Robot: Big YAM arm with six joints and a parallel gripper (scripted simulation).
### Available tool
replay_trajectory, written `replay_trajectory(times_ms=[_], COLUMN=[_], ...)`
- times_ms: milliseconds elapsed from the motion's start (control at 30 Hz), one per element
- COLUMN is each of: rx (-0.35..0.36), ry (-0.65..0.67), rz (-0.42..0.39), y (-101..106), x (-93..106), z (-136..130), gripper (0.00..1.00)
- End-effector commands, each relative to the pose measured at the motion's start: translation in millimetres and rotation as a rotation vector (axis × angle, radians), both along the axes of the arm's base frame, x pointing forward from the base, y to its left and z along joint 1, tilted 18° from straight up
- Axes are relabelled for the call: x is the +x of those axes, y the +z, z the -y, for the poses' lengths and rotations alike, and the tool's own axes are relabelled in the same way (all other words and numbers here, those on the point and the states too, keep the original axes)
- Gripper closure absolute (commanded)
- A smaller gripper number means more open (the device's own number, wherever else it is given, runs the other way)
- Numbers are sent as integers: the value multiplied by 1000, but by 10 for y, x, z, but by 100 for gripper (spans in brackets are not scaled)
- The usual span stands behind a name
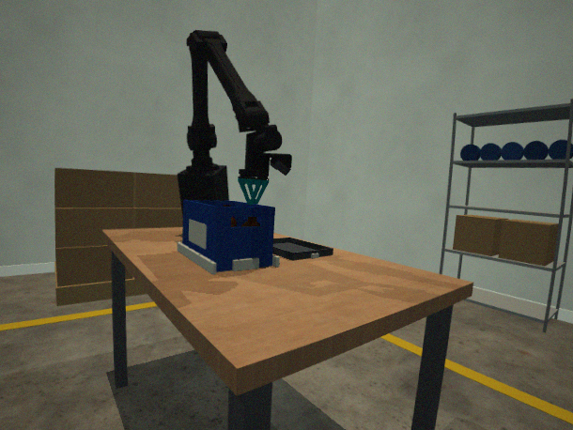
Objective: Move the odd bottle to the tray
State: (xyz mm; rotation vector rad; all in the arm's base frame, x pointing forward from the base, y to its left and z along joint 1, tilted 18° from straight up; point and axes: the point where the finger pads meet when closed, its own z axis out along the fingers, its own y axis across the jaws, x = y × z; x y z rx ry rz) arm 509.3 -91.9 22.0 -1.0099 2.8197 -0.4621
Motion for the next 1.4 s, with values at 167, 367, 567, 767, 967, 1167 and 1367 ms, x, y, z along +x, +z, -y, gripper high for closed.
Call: replay_trajectory(times_ms=[167, 367, 567, 767, 967, 1167, 1367], rx=[1, 1, 2, 1, 1, 1, 1], ry=[0, 0, 1, 0, 2, 0, 0], rz=[3, -2, -5, 0, 0, 1, 2], y=[-102, -187, -255, -295, -348, -371, -389], x=[50, 39, 39, 71, 88, 95, 104], z=[85, 99, 108, 130, 133, 153, 156], gripper=[39, 39, 39, 39, 39, 39, 39])
